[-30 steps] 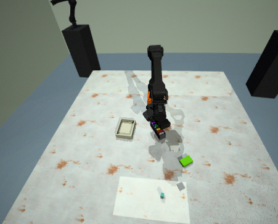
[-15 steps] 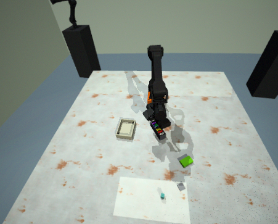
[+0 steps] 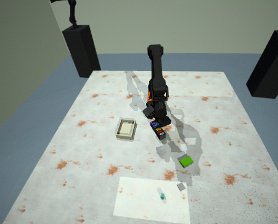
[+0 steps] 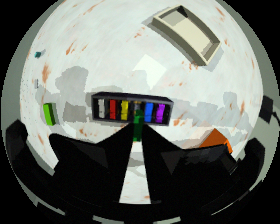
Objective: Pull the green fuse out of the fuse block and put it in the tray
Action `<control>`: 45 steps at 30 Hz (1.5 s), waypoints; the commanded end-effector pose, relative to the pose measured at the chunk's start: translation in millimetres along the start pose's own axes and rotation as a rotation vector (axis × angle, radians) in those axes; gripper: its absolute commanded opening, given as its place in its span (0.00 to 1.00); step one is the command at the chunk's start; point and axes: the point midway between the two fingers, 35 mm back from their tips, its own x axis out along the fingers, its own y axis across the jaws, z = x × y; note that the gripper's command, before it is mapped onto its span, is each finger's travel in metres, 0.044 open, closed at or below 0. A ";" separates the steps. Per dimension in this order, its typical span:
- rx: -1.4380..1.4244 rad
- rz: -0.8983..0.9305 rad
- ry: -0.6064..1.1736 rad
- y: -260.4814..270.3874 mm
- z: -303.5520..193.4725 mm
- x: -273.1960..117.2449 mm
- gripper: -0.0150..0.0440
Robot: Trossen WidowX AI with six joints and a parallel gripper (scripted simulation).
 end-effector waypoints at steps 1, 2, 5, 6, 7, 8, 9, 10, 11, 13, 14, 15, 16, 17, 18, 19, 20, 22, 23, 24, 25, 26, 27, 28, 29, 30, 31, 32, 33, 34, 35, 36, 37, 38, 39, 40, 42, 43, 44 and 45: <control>0.003 0.008 0.000 1.5 0.1 -7.3 0.25; 0.003 0.008 0.000 1.4 0.0 -8.1 0.25; 0.003 0.008 0.000 1.3 0.8 -8.4 0.25; 0.003 0.008 0.000 1.0 3.2 -8.5 0.25; 0.003 0.008 -0.001 0.5 7.2 -8.6 0.25; 0.003 0.008 -0.001 -0.2 12.0 -8.7 0.25; 0.003 0.008 -0.001 -1.1 16.8 -8.8 0.25; 0.003 0.008 -0.002 -2.0 21.7 -9.0 0.25; 0.003 0.008 -0.002 -3.0 26.5 -9.1 0.25; 0.003 0.007 -0.003 -5.3 36.2 -9.3 0.25; 0.003 0.007 -0.003 -6.6 41.1 -9.4 0.25; 0.003 0.007 -0.004 -8.0 45.9 -9.4 0.25; 0.003 0.007 -0.004 -9.5 50.8 -9.5 0.25; 0.003 0.007 -0.004 -11.1 55.6 -9.6 0.25; 0.003 0.007 -0.005 -12.8 60.4 -9.7 0.25; 0.003 0.006 -0.005 -14.6 65.3 -9.8 0.25; 0.003 0.006 -0.005 -16.5 70.1 -9.8 0.25; 0.003 0.006 -0.006 -20.6 79.6 -9.9 0.25; 0.003 0.006 -0.007 -22.8 84.4 -10.0 0.25; 0.003 0.006 -0.007 -25.1 89.1 -10.0 0.25; 0.003 0.005 -0.007 -27.5 93.8 -10.1 0.25; 0.003 0.005 -0.008 -30.0 98.5 -10.1 0.25; 0.003 0.005 -0.008 -32.6 103.2 -10.1 0.25; 0.003 0.005 -0.008 -35.2 107.8 -10.2 0.25; 0.003 0.004 -0.009 -38.0 112.4 -10.2 0.25; 0.003 0.004 -0.009 -40.9 117.0 -10.2 0.25; 0.003 0.004 -0.010 -43.9 121.5 -10.2 0.25; 0.003 0.004 -0.010 -46.9 126.0 -10.2 0.25; 0.003 0.004 -0.010 -50.1 130.5 -10.2 0.25; 0.003 0.003 -0.011 -53.4 134.9 -10.2 0.25; 0.003 0.003 -0.011 -56.7 139.3 -10.2 0.25; 0.003 0.003 -0.011 -60.2 143.6 -10.2 0.25; 0.003 0.002 -0.012 -63.7 147.9 -10.2 0.25; 0.003 0.002 -0.012 -67.4 152.1 -10.2 0.25; 0.003 0.002 -0.013 -71.1 156.3 -10.2 0.25; 0.003 0.002 -0.013 -74.9 160.4 -10.2 0.25; 0.003 0.001 -0.014 -82.9 168.5 -10.1 0.25; 0.003 0.001 -0.014 -87.0 172.5 -10.1 0.25; 0.003 0.000 -0.014 -90.4 175.7 -10.0 0.25; 0.003 0.000 -0.014 -92.5 177.6 -10.0 0.25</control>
